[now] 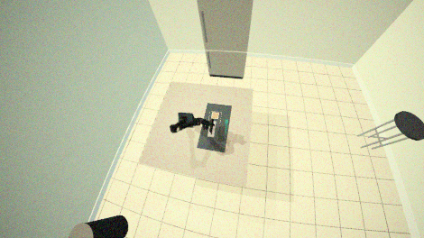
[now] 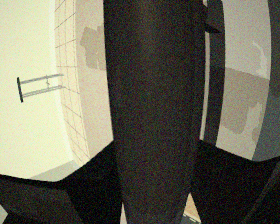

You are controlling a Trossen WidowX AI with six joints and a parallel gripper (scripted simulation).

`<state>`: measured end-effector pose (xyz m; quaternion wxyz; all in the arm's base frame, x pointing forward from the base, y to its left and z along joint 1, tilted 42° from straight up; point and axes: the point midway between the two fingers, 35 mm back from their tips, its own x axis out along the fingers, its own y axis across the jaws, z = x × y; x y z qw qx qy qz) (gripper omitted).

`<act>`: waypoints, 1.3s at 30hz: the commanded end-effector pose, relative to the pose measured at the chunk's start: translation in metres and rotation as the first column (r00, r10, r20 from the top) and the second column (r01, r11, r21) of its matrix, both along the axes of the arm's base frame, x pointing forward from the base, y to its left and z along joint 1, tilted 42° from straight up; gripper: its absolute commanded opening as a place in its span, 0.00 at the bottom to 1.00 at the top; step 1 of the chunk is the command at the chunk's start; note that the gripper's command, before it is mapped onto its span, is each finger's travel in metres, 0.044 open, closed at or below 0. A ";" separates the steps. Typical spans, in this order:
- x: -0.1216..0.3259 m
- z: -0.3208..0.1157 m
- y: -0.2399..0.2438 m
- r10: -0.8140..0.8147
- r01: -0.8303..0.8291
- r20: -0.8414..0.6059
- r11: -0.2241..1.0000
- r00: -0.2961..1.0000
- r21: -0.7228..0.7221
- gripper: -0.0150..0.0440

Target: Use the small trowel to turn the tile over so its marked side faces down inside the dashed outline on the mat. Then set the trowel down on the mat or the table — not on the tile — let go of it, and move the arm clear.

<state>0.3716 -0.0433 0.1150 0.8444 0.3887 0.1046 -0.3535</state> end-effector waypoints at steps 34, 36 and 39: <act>0.008 0.029 -0.108 0.327 -0.431 -0.691 0.902 0.644 0.025 0.25; 0.005 0.032 -0.112 0.354 -0.458 -0.711 0.888 0.607 0.051 0.25; -0.001 0.035 -0.119 0.396 -0.495 -0.735 0.864 0.551 0.094 0.25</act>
